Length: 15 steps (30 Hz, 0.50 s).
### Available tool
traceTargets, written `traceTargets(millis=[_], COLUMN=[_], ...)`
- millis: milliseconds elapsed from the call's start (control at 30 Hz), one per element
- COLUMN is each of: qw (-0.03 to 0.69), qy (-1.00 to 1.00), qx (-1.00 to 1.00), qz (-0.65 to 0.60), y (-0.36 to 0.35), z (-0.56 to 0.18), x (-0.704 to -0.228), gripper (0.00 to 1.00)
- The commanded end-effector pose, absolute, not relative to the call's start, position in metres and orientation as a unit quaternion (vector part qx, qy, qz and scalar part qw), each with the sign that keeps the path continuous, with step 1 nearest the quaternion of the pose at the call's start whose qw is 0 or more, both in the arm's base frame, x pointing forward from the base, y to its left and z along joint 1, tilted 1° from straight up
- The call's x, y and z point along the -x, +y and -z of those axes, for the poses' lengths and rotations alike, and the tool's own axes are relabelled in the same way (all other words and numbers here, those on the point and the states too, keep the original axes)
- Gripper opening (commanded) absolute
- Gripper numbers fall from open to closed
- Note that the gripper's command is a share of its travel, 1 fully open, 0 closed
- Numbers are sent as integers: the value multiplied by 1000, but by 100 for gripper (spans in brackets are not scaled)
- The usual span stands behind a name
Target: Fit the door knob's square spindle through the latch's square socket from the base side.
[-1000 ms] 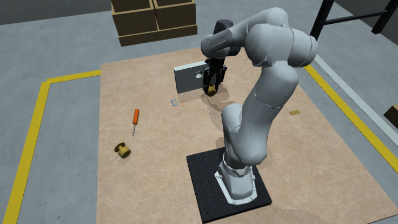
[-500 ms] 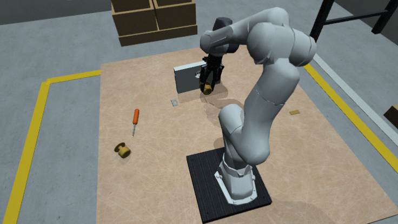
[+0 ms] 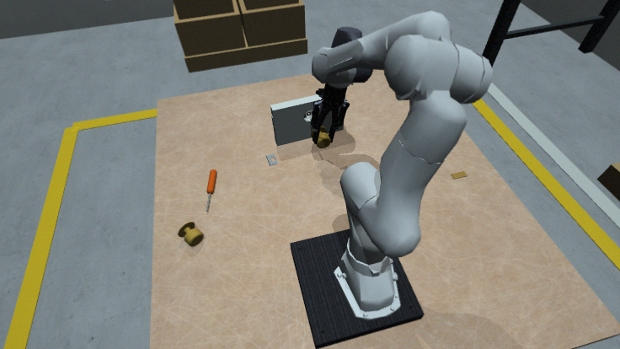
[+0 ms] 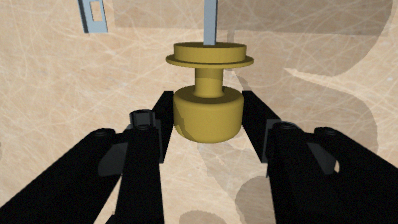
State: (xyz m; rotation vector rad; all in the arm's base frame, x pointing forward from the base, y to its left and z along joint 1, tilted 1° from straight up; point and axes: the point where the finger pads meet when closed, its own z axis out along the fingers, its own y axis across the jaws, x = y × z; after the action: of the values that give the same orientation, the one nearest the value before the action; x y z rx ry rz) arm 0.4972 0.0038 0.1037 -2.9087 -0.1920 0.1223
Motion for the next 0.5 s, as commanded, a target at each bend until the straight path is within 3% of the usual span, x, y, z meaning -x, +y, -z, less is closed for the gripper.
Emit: traceTargets(millis=[0,467], qw=[112,112], qy=[-62,-59], qx=[991,991], qz=[-41,-41], y=[4,5], z=[-105,-105], x=[-499,-499], gripper=[42,42])
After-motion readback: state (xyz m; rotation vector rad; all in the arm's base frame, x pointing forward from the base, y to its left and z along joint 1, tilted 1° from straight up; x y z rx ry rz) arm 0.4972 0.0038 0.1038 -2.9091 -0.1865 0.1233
